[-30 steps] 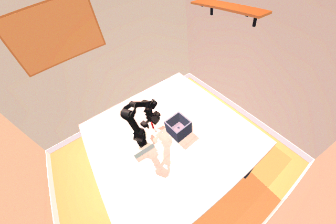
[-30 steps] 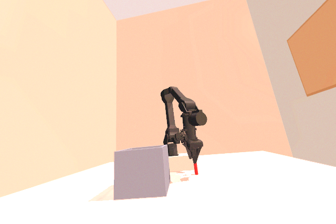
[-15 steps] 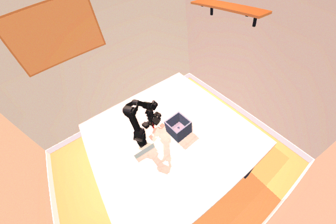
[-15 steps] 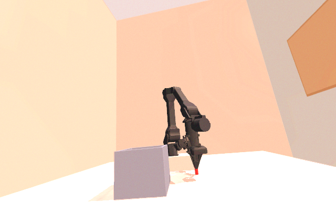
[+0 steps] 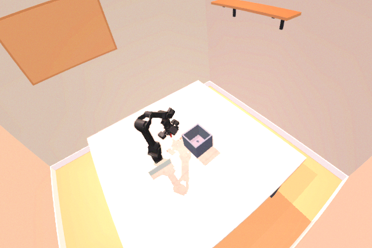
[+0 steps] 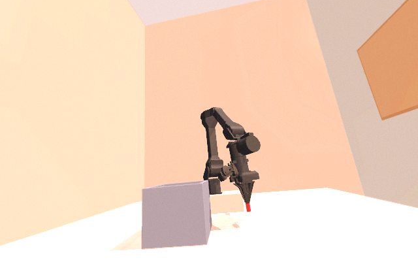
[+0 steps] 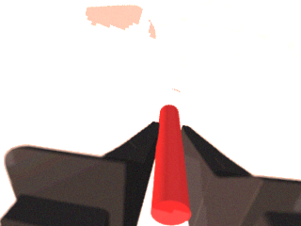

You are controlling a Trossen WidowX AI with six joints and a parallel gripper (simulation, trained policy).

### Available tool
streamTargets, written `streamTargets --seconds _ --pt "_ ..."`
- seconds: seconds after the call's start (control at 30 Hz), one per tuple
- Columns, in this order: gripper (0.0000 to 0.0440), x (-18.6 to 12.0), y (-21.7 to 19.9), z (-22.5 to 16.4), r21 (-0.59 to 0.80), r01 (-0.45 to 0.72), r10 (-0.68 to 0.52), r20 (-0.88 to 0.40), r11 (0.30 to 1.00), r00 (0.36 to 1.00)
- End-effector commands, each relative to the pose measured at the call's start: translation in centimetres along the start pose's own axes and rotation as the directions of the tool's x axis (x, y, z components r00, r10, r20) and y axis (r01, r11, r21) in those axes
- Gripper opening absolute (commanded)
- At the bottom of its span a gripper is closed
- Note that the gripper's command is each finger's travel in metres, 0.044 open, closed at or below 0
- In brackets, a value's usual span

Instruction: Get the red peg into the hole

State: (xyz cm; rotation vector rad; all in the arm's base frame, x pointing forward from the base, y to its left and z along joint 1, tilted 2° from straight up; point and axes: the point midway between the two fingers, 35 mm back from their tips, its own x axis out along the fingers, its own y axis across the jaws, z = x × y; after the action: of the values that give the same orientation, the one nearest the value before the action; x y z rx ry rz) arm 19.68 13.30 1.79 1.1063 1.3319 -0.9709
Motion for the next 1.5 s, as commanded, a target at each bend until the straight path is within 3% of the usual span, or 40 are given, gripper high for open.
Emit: streamTargets --seconds 0.0,0.47,0.9,1.47 --pt "0.0 -1.1 0.9 -0.2 0.014 -0.036 0.037 -0.018 0.999 0.999" --pt "0.0 -6.8 4.2 0.6 -0.005 -0.182 0.182 -0.028 0.983 0.983" --pt "0.0 -12.0 6.1 4.2 -0.023 -0.247 0.248 0.035 0.969 0.968" --pt "0.0 -13.9 6.4 10.3 0.01 -0.219 0.216 0.134 0.976 0.967"
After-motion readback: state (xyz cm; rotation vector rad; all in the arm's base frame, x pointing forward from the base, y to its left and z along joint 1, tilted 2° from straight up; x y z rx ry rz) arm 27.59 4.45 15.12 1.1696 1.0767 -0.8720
